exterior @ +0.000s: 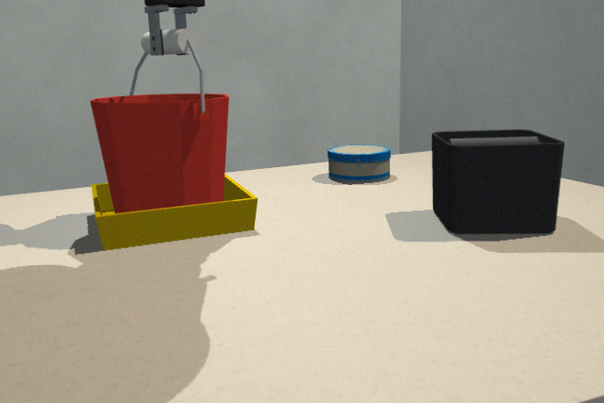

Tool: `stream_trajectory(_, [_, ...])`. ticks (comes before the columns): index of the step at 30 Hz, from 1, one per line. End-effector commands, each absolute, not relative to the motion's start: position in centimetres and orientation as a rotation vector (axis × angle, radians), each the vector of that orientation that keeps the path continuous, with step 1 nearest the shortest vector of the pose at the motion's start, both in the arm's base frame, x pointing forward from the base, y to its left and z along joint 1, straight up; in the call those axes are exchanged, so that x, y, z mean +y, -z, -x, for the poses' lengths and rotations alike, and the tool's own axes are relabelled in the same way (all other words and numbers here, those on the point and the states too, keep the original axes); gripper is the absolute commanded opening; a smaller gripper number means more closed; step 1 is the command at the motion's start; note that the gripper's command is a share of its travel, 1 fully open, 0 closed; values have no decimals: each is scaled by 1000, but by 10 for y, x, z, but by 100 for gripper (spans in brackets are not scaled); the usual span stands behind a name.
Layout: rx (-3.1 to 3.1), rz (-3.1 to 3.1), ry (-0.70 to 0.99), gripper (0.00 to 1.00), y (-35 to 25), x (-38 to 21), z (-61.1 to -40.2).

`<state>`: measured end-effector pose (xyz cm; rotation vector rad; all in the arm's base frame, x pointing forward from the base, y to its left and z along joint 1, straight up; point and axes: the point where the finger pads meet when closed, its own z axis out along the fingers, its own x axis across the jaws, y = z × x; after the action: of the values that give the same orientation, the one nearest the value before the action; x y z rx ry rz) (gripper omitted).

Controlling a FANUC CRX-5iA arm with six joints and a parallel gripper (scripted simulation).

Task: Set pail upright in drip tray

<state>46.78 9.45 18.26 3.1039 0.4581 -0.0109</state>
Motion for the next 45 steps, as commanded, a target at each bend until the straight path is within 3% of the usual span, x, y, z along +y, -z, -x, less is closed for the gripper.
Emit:
stream_trajectory(1, [458,-3104,7,0,-184,94,-468])
stream_trajectory(17, [458,-3104,7,0,-184,94,-468])
stream_trajectory(18, [458,-3104,7,100,-184,94,-468])
stream_trajectory(45, [458,-3104,7,100,-184,94,-468])
